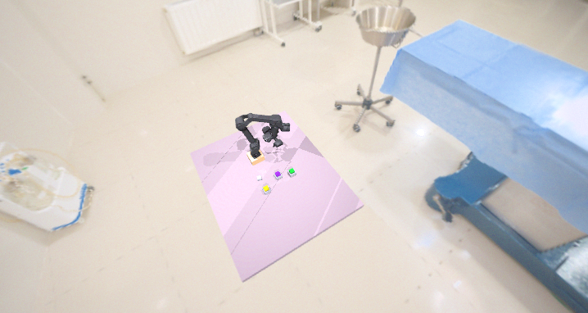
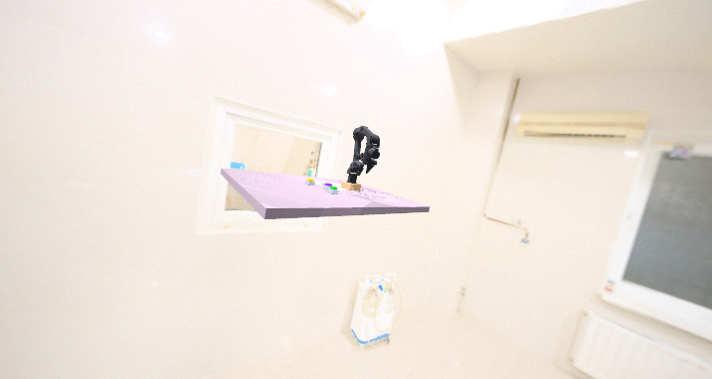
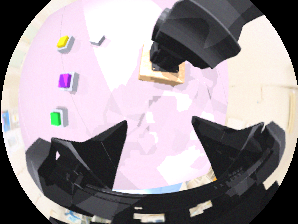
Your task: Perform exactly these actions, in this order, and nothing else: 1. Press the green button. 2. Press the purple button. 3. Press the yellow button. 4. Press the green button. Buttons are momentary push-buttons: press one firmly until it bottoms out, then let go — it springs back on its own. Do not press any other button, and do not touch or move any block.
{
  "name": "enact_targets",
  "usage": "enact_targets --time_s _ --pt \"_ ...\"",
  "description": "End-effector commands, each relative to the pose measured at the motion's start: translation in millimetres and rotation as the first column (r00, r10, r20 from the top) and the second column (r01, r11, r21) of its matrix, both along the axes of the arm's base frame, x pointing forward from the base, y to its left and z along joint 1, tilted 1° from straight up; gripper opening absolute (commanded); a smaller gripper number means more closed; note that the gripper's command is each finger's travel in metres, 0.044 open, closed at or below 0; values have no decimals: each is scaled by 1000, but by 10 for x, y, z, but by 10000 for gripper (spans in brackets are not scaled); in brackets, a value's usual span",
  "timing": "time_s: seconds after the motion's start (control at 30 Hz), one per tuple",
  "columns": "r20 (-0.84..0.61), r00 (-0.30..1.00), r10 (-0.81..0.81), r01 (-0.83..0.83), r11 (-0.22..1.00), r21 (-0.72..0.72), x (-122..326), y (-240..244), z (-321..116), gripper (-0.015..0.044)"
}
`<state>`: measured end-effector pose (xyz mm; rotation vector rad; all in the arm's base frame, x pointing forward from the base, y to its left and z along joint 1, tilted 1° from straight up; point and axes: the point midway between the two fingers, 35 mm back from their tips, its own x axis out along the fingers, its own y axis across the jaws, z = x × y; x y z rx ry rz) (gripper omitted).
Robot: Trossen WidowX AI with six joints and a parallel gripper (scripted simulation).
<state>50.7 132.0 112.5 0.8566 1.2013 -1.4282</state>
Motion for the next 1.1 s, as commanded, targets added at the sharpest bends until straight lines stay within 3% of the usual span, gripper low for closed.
enact_targets --time_s 0.0,0.23,0.47,1.07 --pt "-1 1000 5 -5 1000 3 10 6 0 400" --pt "3 959 283 -279 946 166 631 216 24 400" --pt "78 789 609 -605 748 273 1320 266 40 400" --pt "203 299 932 -935 244 259 2314 32 34 400"
